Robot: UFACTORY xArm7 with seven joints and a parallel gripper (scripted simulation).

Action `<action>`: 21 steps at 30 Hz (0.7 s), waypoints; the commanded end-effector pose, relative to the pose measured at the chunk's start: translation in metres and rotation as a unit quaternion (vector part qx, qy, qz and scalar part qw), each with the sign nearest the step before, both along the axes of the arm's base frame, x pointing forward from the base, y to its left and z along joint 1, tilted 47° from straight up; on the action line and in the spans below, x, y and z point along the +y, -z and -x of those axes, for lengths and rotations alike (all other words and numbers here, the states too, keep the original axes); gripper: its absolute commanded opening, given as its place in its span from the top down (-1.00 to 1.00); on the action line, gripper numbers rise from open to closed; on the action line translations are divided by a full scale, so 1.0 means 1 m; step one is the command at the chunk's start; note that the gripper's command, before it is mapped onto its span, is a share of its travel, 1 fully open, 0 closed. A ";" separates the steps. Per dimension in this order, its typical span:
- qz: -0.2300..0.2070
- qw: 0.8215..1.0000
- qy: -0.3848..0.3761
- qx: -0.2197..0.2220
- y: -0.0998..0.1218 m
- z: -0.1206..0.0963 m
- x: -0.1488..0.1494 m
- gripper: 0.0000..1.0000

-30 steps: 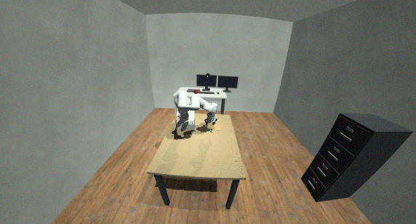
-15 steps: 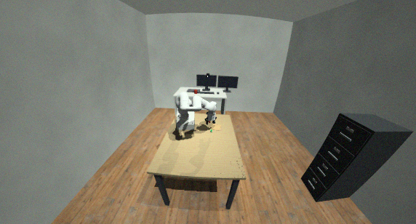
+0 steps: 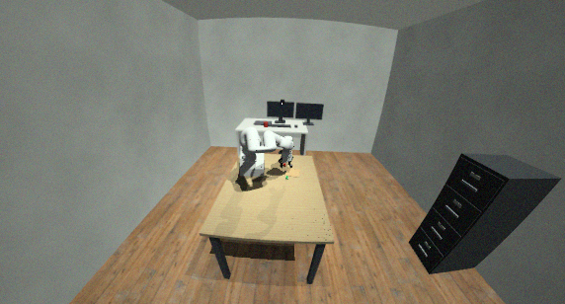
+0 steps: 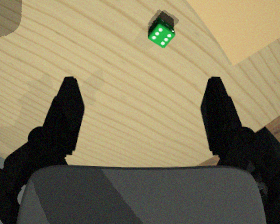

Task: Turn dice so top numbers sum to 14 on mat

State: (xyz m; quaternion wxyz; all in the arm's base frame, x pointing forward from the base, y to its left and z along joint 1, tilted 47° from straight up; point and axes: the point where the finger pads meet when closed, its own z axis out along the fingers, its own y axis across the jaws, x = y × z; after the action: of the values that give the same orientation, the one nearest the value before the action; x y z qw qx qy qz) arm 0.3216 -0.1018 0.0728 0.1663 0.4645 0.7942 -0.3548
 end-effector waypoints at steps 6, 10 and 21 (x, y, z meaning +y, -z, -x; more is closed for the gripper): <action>0.001 0.999 -0.038 0.019 0.010 0.000 0.016 -1.00; 0.001 0.999 -0.038 0.019 0.010 0.000 0.016 -1.00; 0.001 0.998 -0.062 0.031 0.016 0.001 0.025 -1.00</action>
State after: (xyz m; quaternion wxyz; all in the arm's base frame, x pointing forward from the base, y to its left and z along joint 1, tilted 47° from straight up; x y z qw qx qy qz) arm 0.3197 -0.0788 0.0570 0.1625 0.4049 0.8248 -0.3596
